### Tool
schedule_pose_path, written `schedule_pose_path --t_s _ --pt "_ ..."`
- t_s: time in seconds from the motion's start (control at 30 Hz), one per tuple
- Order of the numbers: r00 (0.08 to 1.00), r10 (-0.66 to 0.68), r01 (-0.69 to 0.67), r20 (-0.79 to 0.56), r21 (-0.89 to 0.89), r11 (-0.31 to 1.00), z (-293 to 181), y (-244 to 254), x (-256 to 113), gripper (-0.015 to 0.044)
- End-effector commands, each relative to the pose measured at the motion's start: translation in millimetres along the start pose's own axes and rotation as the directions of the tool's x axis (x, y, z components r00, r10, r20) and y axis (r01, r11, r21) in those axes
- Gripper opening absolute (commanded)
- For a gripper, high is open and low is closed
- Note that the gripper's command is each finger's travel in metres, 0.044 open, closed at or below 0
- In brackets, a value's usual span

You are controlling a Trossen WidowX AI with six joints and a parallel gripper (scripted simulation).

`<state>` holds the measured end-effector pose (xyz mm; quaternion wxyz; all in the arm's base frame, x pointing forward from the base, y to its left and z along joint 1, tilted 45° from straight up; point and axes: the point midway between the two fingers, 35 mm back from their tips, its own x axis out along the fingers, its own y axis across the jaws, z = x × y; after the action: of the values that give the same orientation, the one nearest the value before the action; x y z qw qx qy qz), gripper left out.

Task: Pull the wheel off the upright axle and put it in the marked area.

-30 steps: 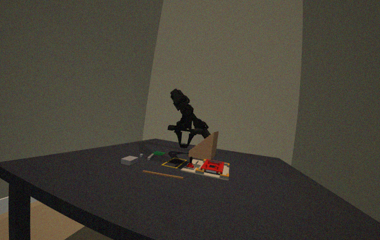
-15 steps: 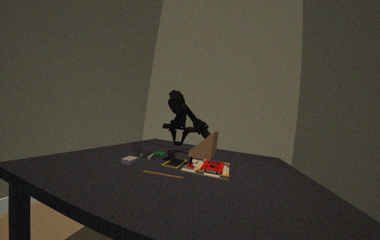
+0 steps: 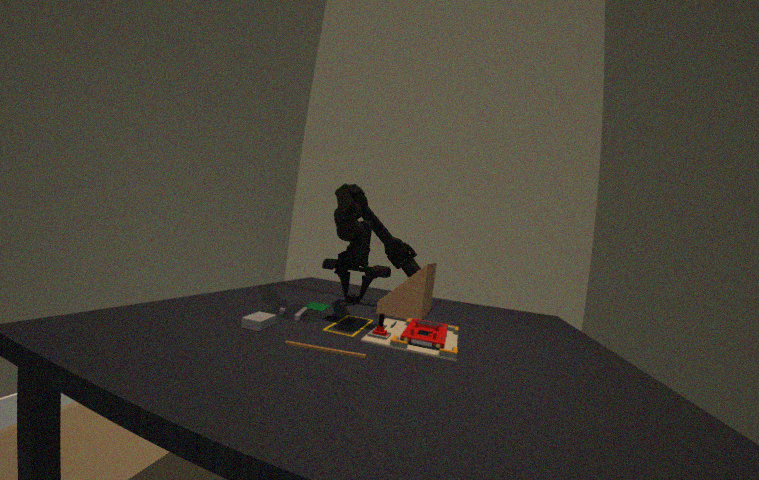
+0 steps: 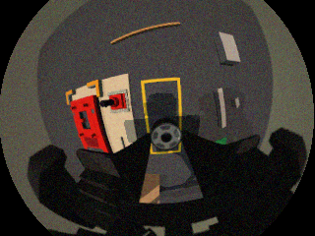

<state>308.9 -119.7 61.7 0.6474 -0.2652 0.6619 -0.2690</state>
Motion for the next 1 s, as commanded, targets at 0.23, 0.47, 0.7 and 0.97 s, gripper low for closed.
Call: schedule_pose_path --t_s 0.23,0.47,0.7,0.97 --pt "1.000 -0.008 0.007 -0.017 -0.008 1.000 -5.7 -1.0 63.3 0.0000" --pt "1.000 -0.009 0.009 -0.017 -0.008 1.000 -7.1 -1.5 71.5 0.0000" --pt "1.000 -0.010 0.010 -0.016 -0.004 1.000 -6.0 -2.1 67.9 0.0184" --pt "1.000 -0.006 0.006 -0.016 -0.005 1.000 -3.7 -1.0 39.3 0.0300"
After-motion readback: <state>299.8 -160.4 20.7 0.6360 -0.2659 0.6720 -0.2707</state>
